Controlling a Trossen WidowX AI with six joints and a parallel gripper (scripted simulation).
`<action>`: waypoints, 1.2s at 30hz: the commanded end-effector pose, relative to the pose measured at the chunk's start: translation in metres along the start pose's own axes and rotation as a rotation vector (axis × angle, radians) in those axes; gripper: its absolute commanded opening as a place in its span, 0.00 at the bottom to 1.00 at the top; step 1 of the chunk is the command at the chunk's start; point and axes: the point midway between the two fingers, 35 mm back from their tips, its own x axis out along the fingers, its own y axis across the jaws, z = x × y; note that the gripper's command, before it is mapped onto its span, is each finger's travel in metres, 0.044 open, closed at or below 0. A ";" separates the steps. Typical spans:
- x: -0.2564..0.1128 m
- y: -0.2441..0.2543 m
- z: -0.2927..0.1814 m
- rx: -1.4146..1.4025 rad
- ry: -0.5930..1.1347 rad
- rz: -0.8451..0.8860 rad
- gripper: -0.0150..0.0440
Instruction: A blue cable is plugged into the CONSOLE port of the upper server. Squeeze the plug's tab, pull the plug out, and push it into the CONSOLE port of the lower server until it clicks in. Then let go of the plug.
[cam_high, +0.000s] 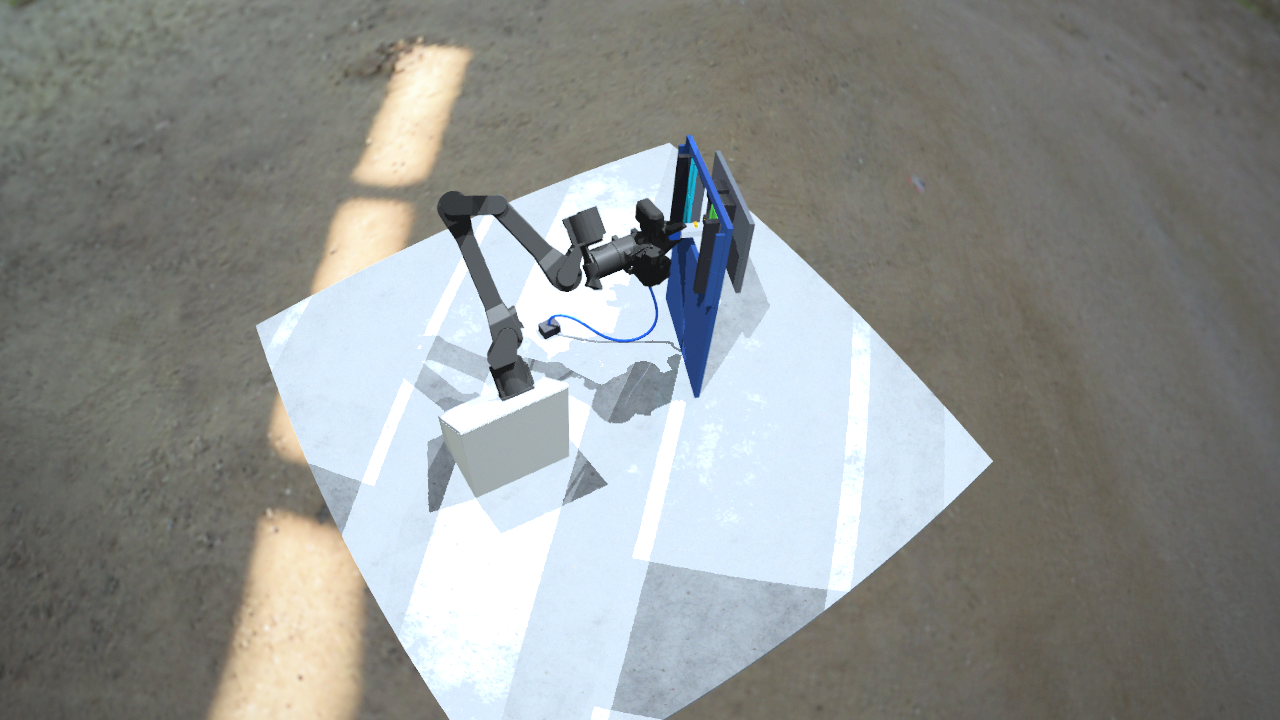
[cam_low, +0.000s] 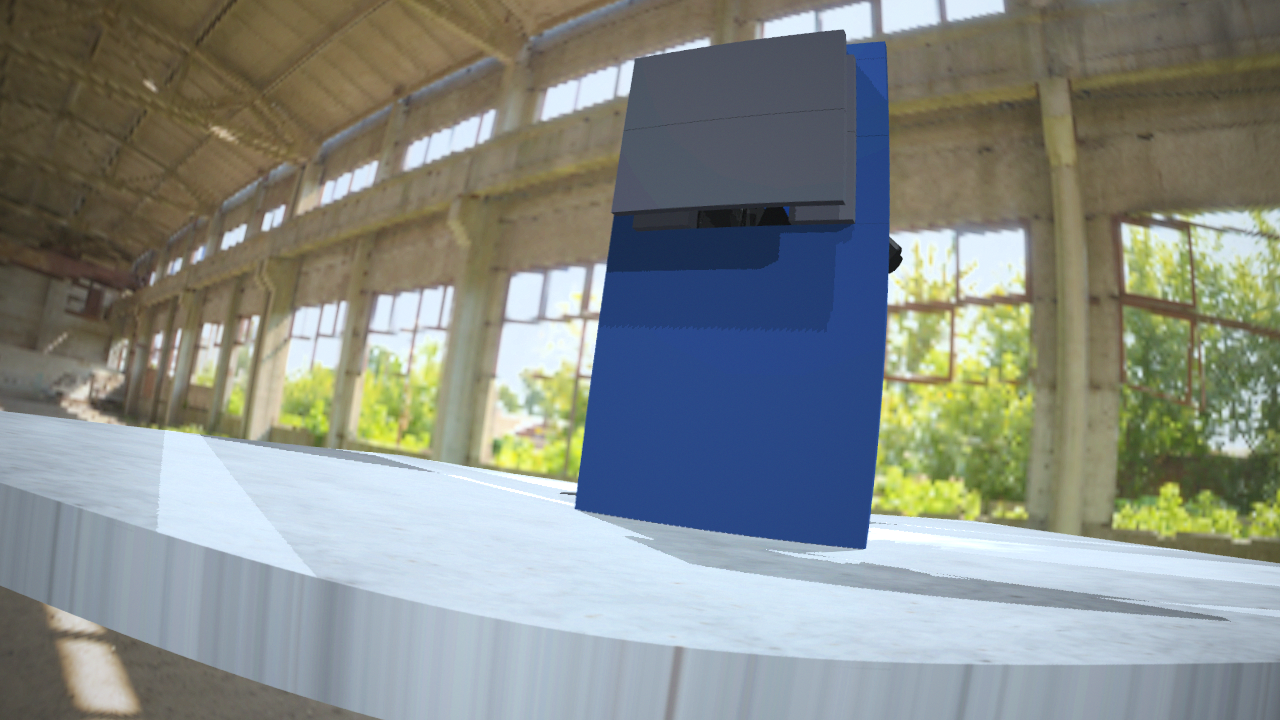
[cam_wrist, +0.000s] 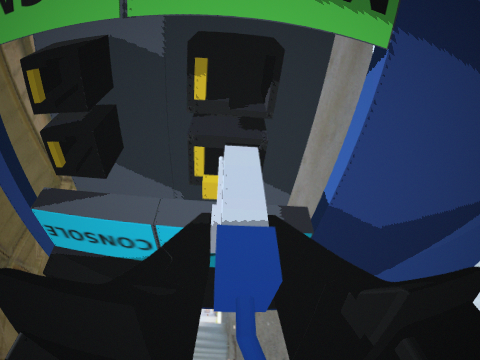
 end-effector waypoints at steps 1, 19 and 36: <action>0.000 -0.002 0.005 0.008 -0.017 -0.005 0.25; -0.004 -0.002 0.002 0.006 -0.013 -0.004 0.25; -0.004 0.000 0.001 0.007 -0.016 -0.004 0.25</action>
